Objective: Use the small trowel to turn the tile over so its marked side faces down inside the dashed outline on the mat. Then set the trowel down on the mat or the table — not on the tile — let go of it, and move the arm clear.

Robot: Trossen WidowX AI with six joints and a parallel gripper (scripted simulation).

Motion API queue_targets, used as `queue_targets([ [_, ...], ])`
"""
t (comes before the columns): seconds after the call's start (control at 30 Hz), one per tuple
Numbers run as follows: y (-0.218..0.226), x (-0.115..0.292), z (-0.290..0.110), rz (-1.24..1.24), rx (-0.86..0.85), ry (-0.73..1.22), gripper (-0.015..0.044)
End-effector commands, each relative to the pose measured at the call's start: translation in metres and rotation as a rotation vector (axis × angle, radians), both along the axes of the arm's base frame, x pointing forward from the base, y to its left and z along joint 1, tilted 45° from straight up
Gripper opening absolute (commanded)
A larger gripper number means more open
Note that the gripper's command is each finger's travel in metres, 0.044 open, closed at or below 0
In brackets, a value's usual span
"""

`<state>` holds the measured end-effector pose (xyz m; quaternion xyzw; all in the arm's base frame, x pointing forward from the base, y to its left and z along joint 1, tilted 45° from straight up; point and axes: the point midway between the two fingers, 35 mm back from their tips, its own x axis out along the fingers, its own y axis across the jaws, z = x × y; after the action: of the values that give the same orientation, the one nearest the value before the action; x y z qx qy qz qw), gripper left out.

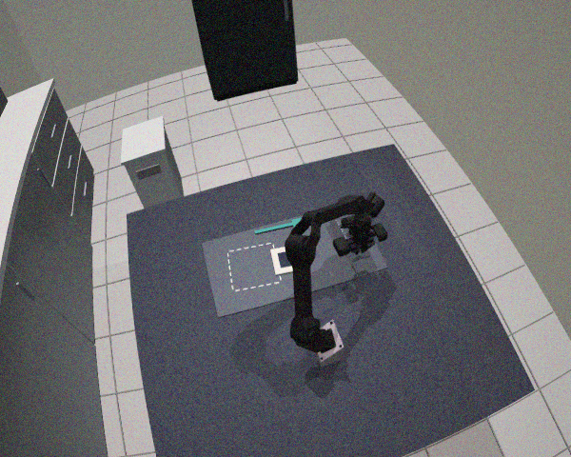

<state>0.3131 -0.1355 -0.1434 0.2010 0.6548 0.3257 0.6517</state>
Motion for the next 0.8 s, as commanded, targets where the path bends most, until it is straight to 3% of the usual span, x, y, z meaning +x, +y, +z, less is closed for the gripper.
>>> queue_targets([
  [0.0, 0.007, 0.000, 0.005, 0.000, 0.007, -0.001, 0.0100],
  [0.77, 0.028, -0.005, 0.025, 0.000, 0.009, 0.000, 0.0100],
])
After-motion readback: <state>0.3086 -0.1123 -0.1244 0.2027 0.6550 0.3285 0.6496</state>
